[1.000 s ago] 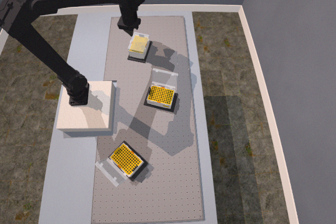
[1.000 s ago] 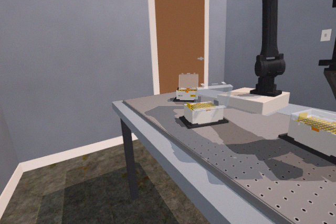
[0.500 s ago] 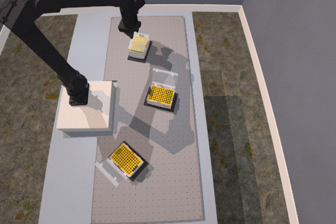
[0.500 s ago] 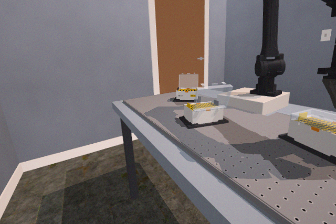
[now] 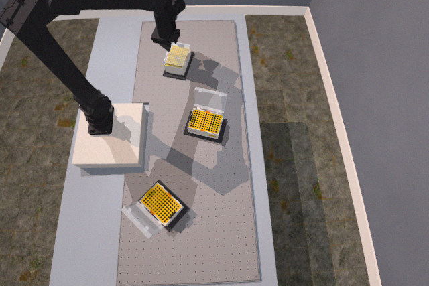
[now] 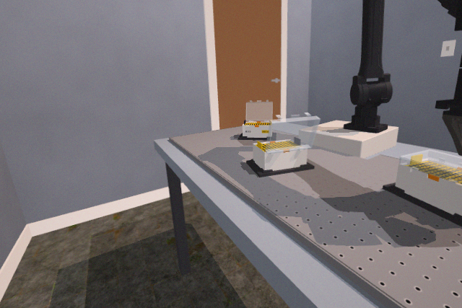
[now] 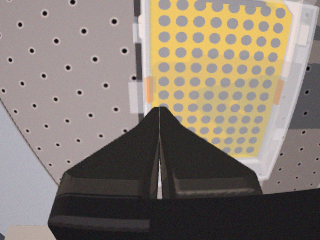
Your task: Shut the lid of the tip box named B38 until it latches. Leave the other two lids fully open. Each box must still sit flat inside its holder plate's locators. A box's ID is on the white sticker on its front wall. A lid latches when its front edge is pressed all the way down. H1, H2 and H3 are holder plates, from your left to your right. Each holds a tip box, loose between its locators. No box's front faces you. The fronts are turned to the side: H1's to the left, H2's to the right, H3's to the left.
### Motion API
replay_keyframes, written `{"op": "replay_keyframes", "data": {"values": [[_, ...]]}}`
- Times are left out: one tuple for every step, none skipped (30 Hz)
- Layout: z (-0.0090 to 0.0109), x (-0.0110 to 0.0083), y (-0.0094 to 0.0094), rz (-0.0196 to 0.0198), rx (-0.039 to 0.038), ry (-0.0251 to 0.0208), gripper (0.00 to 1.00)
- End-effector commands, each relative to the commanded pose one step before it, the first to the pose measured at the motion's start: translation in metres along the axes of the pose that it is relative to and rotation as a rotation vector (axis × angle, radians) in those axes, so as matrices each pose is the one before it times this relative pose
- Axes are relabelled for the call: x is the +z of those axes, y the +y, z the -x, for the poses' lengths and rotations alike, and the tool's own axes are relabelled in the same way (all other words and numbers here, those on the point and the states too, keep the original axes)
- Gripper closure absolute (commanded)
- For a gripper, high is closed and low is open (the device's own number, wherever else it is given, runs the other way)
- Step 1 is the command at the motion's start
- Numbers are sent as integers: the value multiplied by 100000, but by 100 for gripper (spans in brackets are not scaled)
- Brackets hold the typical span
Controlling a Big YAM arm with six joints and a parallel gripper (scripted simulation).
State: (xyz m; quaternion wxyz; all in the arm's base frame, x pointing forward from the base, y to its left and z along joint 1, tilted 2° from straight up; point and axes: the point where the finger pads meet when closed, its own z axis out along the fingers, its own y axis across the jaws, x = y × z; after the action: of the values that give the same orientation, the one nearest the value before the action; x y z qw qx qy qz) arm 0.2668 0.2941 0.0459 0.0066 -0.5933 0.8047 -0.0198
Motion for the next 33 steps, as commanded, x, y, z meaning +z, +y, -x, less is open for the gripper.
{"op": "replay_keyframes", "data": {"values": [[1092,-1123,-1059,-2221,2246,-4303,100],[-168,264,78,251,-28,582,100],[-241,269,110,374,-42,868,100],[-239,267,109,374,-42,866,100],[-9,176,5,70,-7,162,100],[97,98,-45,-28,4,-64,100],[120,0,-60,-34,4,-78,100],[3,-16,-10,-42,5,-96,100],[-90,-35,30,-70,9,-160,100],[-166,31,66,99,-10,229,100],[143,-74,-73,-97,11,-221,100],[0,0,0,0,0,0,100],[0,0,0,0,0,0,100],[488,-187,-229,-394,45,-906,100],[-106,255,51,151,-16,348,100],[-191,216,86,260,-29,600,100],[-210,122,90,235,-26,540,100],[-129,20,50,31,-3,72,100],[21,-64,-20,-188,22,-432,100],[196,-150,-100,-238,27,-546,100],[219,-62,-106,-114,13,-261,100],[2,160,-1,40,-4,94,100],[-150,183,67,173,-19,399,100],[-281,214,126,416,-46,955,100],[-124,103,52,80,-8,185,100],[-45,100,17,-57,7,-129,100],[39,73,-18,7,-7,16,100],[77,65,-32,60,-20,137,100],[0,0,0,0,0,0,100],[0,0,0,0,0,0,100],[-12,22,5,-13,-11,-29,100],[-133,224,68,180,-32,411,100],[-42,62,20,38,-17,87,100]]}}
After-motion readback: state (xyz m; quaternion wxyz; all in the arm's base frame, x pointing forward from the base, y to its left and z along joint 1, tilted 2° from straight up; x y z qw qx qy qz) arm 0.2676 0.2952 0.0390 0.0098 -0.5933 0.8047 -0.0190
